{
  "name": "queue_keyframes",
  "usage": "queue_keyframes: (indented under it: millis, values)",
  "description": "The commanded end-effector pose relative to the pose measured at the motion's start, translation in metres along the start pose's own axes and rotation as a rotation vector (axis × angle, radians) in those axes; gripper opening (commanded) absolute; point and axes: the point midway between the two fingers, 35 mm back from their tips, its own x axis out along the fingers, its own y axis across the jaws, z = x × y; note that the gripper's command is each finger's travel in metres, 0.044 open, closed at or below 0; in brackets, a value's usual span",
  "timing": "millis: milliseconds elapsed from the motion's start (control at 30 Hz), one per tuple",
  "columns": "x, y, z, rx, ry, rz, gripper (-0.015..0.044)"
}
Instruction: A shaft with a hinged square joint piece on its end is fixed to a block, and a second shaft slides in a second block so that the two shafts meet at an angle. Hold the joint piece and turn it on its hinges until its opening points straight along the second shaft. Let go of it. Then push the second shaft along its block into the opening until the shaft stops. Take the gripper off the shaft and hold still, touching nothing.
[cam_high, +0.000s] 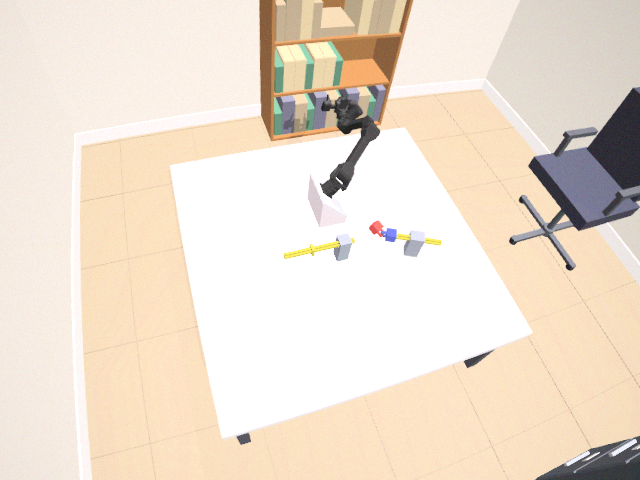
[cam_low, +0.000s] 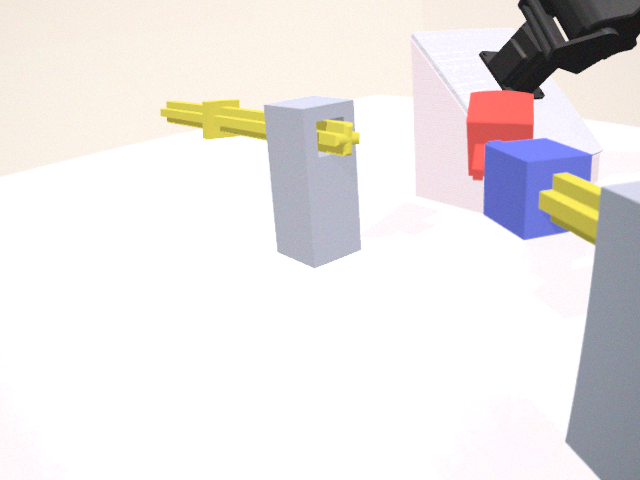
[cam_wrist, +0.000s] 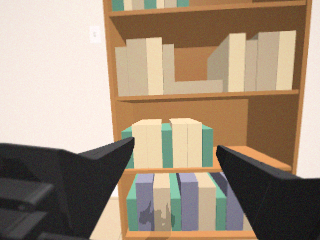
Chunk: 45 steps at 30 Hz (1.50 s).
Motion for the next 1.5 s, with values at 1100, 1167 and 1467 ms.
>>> queue_keyframes:
  millis: [1100, 1167, 1467]
  values:
    - [-0.012, -0.056, 0.059, 0.375, -0.065, -0.391, 0.0440]
    - [-0.024, -0.081, 0.049, 0.355, -0.038, -0.427, 0.0440]
    - [-0.087, -0.177, 0.014, 0.275, 0.078, -0.574, 0.0440]
